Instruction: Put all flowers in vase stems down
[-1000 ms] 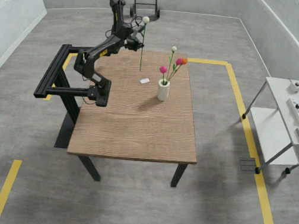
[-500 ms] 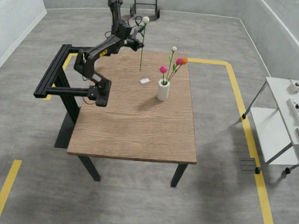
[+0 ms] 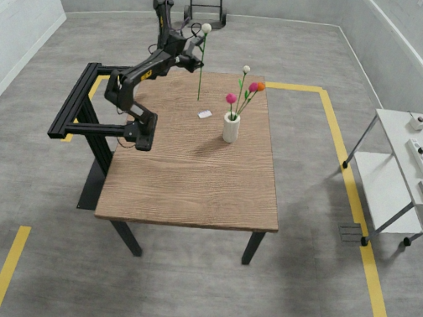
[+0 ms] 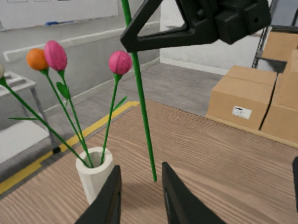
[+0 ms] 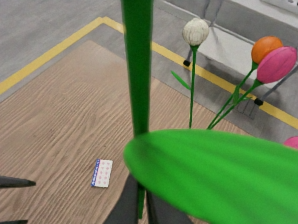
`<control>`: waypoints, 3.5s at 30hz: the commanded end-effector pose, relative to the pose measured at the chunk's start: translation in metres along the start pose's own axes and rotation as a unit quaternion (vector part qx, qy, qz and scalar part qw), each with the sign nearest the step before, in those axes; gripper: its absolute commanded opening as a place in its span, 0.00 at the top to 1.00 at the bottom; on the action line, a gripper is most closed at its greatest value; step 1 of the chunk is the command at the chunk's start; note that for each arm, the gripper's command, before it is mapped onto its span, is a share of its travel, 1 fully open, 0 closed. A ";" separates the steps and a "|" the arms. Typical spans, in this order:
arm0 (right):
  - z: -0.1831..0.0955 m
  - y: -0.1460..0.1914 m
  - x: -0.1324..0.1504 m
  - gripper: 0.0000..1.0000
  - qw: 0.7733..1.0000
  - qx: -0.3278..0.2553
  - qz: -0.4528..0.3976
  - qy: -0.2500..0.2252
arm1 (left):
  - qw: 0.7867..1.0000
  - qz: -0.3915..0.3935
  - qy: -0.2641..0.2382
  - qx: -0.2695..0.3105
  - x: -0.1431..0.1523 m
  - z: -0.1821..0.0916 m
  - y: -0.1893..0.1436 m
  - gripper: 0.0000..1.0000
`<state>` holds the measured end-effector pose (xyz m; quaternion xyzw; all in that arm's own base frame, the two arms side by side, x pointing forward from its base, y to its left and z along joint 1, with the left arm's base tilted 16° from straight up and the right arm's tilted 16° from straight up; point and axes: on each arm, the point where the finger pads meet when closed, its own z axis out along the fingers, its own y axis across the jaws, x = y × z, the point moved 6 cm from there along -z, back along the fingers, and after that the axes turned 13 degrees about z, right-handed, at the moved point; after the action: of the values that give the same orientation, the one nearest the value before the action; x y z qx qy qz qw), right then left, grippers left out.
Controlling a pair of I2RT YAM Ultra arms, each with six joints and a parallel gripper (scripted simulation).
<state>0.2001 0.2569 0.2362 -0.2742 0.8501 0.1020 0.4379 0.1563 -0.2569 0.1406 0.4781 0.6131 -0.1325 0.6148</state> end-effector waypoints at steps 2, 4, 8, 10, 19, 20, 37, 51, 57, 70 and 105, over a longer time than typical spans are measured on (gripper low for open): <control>-0.012 0.003 -0.003 1.00 1.000 -0.013 0.002 -0.011 | 1.000 -0.009 -0.027 -0.009 -0.016 0.005 0.007 0.70; -0.011 0.003 -0.001 1.00 1.000 -0.013 0.002 -0.011 | 0.999 -0.011 -0.033 -0.011 -0.021 0.007 0.008 0.70; -0.011 0.003 -0.004 1.00 1.000 -0.014 0.005 -0.017 | 1.000 -0.011 -0.028 -0.009 -0.020 0.007 0.008 0.70; -0.008 0.002 0.000 1.00 1.000 -0.012 0.003 -0.012 | 1.000 -0.011 -0.023 -0.006 -0.019 0.006 0.007 0.70; -0.002 -0.005 0.006 1.00 1.000 -0.006 0.006 -0.016 | 0.999 -0.015 -0.029 -0.005 -0.034 0.012 0.011 0.70; -0.001 -0.005 0.007 1.00 1.000 -0.006 0.006 -0.016 | 0.999 -0.016 -0.032 -0.006 -0.038 0.012 0.013 0.70; 0.012 -0.010 0.028 1.00 1.000 -0.007 0.005 -0.016 | 0.998 -0.028 -0.048 0.005 -0.101 0.028 0.032 0.70; 0.026 -0.010 0.043 1.00 1.000 -0.005 0.004 -0.006 | 0.997 -0.044 -0.067 0.017 -0.184 0.021 0.064 0.70; 0.028 -0.010 0.045 1.00 1.000 -0.004 0.001 -0.004 | 0.996 -0.049 -0.075 0.022 -0.214 0.009 0.078 0.70; 0.027 -0.010 0.047 1.00 1.000 -0.005 0.001 -0.005 | 0.992 -0.067 -0.098 0.041 -0.301 -0.060 0.125 0.70; 0.057 -0.041 0.011 1.00 0.999 0.030 0.024 -0.023 | 0.983 -0.097 -0.137 0.076 -0.355 -0.263 0.189 0.70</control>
<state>0.2480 0.2357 0.1852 -0.2417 0.8558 0.0828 0.4499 0.0647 -0.1243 0.5902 0.4282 0.5461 -0.2991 0.6549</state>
